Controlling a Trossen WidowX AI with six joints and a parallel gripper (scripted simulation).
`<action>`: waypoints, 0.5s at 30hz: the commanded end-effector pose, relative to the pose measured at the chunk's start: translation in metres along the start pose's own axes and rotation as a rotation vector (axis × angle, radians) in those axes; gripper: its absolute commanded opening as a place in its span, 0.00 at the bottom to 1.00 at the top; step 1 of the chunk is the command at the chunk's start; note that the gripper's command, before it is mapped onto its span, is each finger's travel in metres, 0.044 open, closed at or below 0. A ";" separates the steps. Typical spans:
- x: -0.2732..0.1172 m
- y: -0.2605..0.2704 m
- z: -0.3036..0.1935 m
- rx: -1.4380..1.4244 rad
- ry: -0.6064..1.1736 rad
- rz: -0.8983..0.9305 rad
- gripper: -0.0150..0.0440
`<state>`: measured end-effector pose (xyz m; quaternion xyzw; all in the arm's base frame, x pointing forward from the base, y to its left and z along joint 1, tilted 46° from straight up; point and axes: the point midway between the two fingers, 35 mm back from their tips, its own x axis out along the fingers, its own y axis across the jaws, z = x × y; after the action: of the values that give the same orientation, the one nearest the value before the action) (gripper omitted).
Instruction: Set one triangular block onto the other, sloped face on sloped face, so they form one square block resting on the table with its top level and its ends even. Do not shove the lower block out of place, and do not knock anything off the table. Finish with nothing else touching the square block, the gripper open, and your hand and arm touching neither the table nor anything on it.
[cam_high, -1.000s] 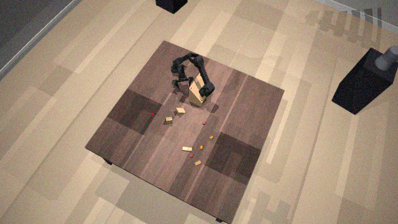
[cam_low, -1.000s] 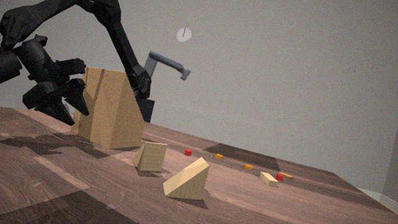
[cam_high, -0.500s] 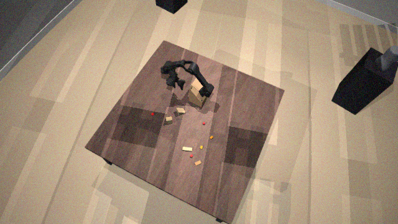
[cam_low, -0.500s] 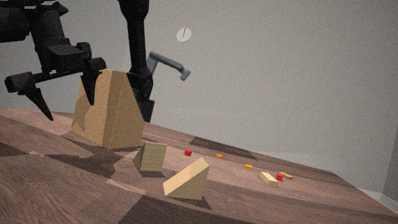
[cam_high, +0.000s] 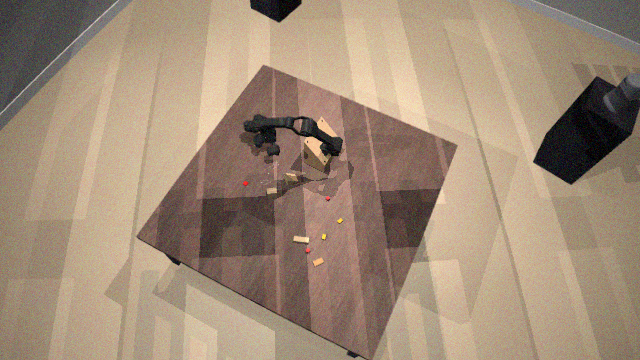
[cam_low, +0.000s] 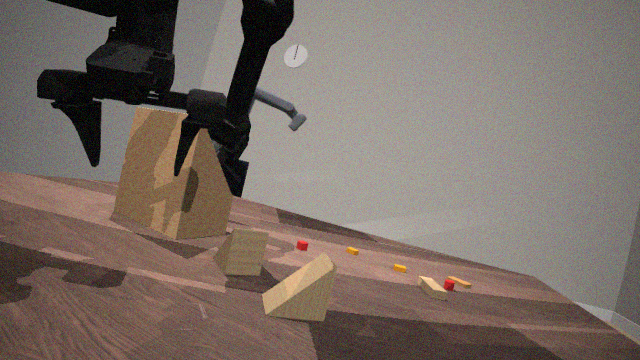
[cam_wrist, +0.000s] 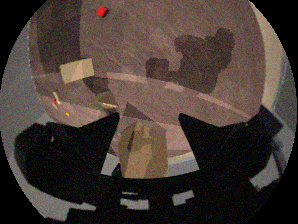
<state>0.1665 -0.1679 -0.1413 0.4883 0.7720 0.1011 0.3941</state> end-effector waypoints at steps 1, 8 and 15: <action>-0.013 0.057 0.029 0.346 -0.049 -0.166 1.00; -0.015 0.106 0.048 0.673 -0.151 -0.264 1.00; -0.010 0.153 0.061 0.985 -0.278 -0.304 1.00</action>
<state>0.2668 -0.1431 -0.1144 0.4918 0.7903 -0.2381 0.2772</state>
